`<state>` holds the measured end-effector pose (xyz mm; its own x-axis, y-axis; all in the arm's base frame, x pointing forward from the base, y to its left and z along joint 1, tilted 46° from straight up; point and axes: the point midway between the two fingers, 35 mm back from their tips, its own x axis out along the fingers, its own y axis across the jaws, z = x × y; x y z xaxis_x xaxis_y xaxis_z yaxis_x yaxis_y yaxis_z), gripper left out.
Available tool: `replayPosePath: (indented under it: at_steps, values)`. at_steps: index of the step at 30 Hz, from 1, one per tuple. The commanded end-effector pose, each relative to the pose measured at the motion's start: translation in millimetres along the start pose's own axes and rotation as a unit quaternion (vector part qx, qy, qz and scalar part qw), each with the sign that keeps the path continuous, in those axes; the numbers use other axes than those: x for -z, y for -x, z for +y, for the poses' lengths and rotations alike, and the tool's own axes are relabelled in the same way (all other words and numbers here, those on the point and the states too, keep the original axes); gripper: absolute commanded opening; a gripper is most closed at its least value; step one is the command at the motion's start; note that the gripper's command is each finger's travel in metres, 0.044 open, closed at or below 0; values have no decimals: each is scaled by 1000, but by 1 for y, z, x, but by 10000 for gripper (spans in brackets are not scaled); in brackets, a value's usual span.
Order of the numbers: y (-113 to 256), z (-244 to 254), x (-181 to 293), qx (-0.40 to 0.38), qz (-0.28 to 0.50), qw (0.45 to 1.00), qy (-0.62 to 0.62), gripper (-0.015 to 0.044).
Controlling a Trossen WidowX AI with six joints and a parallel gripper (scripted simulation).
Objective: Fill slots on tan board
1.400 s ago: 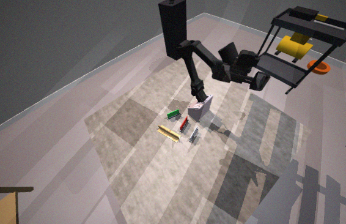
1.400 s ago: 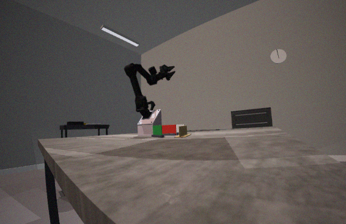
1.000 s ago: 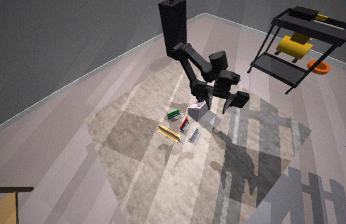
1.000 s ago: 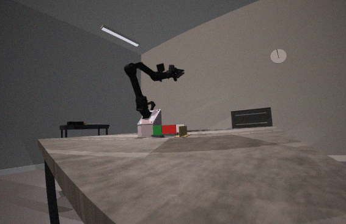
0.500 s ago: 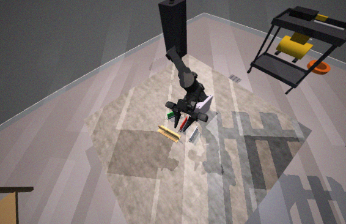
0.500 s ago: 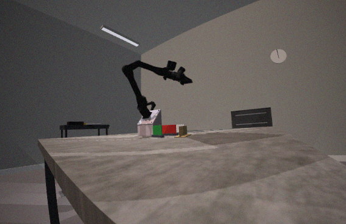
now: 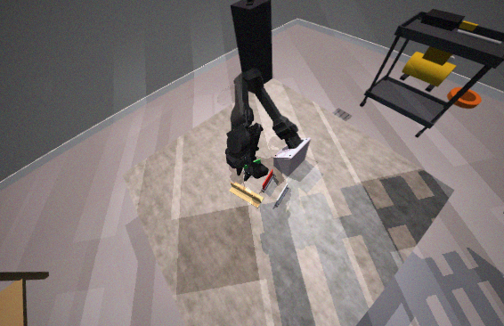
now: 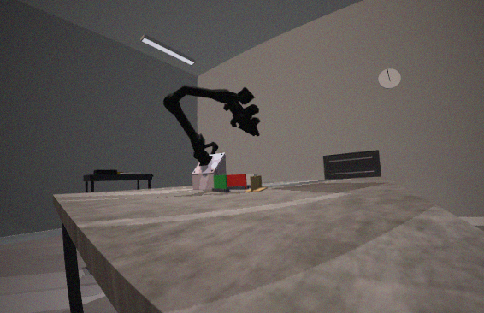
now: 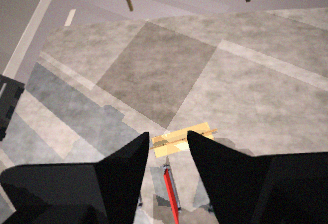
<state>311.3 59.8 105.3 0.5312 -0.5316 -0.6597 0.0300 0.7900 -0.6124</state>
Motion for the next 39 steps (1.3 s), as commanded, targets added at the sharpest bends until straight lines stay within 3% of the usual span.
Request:
replayPosePath:
  at_steps: [1,8,10,19,25,39]
  values:
    - [-8,-56,38,42,107,991,-65,184]
    - [5,-123,99,106,248,952,-146,184]
    - [7,-127,103,111,258,948,-152,184]
    - [6,-128,105,112,261,947,-154,184]
    - [-48,-129,138,113,260,947,-154,184]
    - [-64,-133,149,114,260,947,-154,184]
